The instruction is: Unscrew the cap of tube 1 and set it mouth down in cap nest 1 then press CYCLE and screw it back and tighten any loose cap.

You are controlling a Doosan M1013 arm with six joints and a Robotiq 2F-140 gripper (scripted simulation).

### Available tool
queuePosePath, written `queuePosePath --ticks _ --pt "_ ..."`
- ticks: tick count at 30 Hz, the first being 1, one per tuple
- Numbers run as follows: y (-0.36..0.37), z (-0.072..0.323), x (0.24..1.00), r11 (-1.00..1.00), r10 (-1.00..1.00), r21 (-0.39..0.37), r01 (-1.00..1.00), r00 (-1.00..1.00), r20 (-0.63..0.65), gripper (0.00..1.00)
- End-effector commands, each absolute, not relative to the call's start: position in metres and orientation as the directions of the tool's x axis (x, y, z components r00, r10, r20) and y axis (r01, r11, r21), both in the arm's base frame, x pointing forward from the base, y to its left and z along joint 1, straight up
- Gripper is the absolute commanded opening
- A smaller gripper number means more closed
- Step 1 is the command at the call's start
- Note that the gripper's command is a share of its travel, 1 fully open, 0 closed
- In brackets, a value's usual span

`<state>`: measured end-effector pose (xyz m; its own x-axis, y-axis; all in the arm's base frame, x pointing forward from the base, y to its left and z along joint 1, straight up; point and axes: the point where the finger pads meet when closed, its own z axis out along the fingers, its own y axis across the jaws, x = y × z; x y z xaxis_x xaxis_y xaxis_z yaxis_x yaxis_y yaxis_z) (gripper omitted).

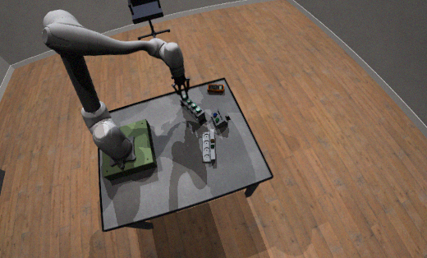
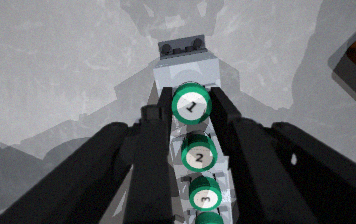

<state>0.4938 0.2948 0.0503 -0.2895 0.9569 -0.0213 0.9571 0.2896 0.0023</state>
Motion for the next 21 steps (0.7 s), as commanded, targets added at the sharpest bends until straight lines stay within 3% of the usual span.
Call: queuePosePath --ticks 1,12,20,21 --pt "0.2949 0.0508 0.4942 0.508 0.861 -0.002 0.861 -0.508 -0.002 0.30" --pt "0.2949 0.0507 0.4942 0.831 0.557 -0.003 0.557 -0.831 -0.001 0.30" --pt "0.2949 0.0506 0.4942 0.831 0.557 -0.003 0.557 -0.831 -0.001 0.30" --pt "0.2949 0.0513 0.4942 0.831 0.557 -0.003 0.557 -0.831 -0.001 0.41"
